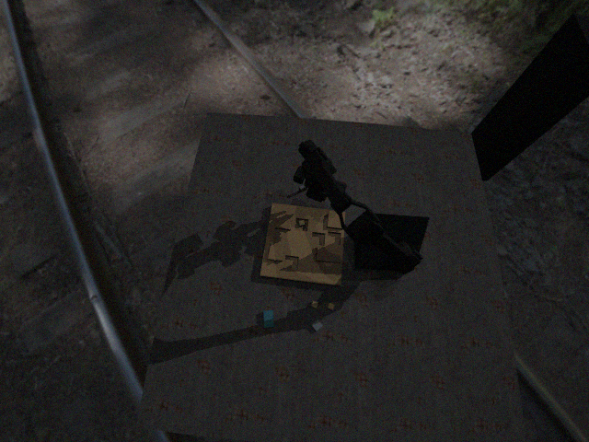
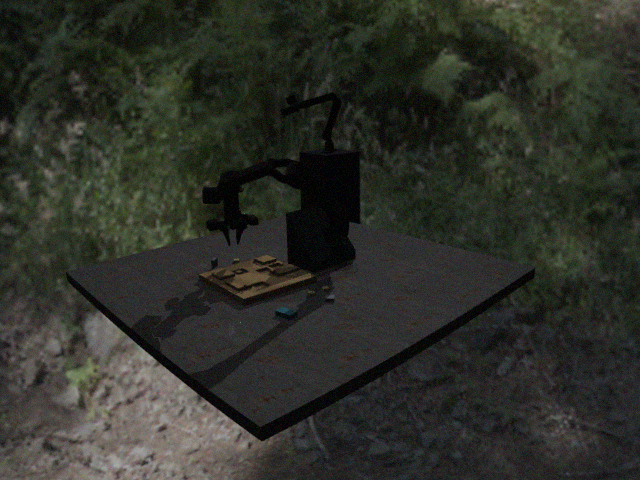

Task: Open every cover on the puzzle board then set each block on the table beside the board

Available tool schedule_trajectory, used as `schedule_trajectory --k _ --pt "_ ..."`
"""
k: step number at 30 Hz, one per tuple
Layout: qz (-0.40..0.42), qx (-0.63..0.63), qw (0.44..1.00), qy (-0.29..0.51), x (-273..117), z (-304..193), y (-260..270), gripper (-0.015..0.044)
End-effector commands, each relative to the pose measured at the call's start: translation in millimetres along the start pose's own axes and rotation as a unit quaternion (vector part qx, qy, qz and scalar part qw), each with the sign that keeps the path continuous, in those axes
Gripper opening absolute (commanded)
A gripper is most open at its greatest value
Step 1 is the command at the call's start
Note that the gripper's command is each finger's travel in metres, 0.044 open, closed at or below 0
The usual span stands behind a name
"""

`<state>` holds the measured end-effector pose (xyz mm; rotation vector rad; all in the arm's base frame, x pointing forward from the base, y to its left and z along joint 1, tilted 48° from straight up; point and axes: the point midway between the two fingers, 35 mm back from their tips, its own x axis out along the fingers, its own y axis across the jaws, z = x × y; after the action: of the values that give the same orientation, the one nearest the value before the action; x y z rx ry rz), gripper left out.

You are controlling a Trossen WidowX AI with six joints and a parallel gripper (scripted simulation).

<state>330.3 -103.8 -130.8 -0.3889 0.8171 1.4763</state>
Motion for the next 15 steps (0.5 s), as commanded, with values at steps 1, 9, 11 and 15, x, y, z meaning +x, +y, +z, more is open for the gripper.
schedule_trajectory --k 1,9,11,15 --pt "-0.002 -0.080 0.997 -0.001 -2.6 27.4 -5.9 0.0020" --pt "-0.002 -0.217 0.976 -0.003 -1.2 73.1 -12.6 0.0000" --pt "-0.001 -0.251 0.968 -0.005 -0.5 84.8 -13.5 0.0000" --pt "-0.001 -0.315 0.949 -0.008 1.2 107.2 -14.2 0.0000"
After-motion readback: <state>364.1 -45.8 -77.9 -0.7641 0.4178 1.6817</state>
